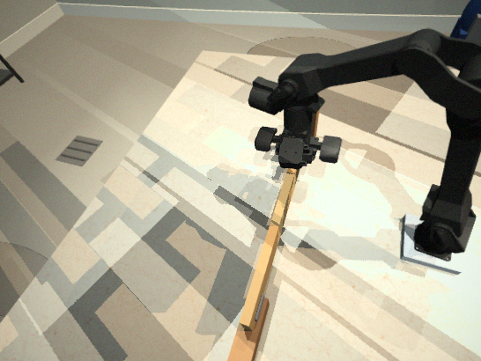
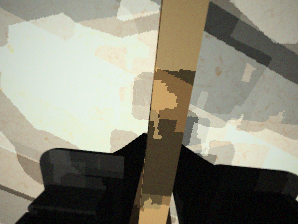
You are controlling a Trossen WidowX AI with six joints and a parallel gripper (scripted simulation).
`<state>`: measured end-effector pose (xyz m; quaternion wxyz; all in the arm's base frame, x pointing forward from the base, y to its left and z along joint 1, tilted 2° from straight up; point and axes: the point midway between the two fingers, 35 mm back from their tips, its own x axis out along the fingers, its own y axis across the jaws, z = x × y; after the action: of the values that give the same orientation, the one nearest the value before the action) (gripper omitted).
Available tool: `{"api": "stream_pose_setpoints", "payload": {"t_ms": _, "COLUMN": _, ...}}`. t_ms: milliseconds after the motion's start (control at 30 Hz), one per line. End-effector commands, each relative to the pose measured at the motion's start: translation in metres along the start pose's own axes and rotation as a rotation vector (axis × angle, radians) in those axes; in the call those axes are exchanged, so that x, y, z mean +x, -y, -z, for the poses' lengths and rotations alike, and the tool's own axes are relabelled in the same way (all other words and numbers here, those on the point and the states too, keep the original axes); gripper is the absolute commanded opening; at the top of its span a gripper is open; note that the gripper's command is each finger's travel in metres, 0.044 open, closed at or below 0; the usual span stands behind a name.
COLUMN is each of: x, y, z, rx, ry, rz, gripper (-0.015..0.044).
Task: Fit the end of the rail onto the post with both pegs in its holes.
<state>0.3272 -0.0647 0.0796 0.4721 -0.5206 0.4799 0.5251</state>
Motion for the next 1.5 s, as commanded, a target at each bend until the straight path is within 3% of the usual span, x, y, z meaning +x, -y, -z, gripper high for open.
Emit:
{"api": "stream_pose_setpoints", "payload": {"t_ms": 0, "x": -0.002, "y": 0.002, "z": 0.003, "rx": -0.002, "ry": -0.004, "rz": 0.01, "gripper": 0.0}}
{"api": "stream_pose_setpoints", "payload": {"t_ms": 1467, "x": -0.002, "y": 0.002, "z": 0.016, "rx": -0.002, "ry": -0.006, "rz": 0.01, "gripper": 0.0}}
